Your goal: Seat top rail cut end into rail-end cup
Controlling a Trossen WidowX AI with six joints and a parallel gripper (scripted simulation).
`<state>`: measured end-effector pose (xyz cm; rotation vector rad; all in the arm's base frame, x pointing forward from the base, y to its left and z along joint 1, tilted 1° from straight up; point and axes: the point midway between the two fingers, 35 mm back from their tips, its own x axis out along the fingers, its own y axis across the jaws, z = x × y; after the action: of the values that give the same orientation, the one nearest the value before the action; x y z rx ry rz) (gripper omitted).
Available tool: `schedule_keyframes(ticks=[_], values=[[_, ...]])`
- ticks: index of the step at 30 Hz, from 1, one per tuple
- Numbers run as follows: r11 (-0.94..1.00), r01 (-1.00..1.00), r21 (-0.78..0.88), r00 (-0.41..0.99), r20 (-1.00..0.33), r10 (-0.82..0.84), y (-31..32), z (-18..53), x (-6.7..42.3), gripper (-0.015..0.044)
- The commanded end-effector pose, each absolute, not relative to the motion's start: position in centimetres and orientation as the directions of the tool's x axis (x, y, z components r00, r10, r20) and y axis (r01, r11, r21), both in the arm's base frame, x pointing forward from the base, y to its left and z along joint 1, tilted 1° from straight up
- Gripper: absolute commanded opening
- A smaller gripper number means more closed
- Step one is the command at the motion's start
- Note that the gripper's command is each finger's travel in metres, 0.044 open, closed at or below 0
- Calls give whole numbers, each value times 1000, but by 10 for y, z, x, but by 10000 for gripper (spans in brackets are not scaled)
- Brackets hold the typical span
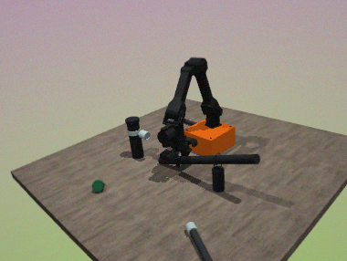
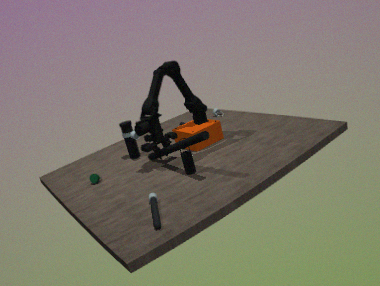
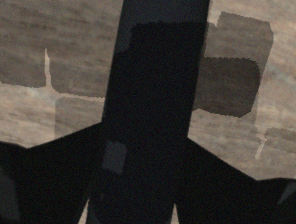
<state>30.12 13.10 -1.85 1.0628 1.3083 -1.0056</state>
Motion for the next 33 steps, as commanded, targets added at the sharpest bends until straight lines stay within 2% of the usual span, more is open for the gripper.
schedule_keyframes(ticks=[1,12,33], values=[[239,970,35,39,-999,-12,128,-8,305,0],[259,965,34,108,-954,-279,101,53,314,0],[259,966,22,93,-960,-265,103,49,312,0]])
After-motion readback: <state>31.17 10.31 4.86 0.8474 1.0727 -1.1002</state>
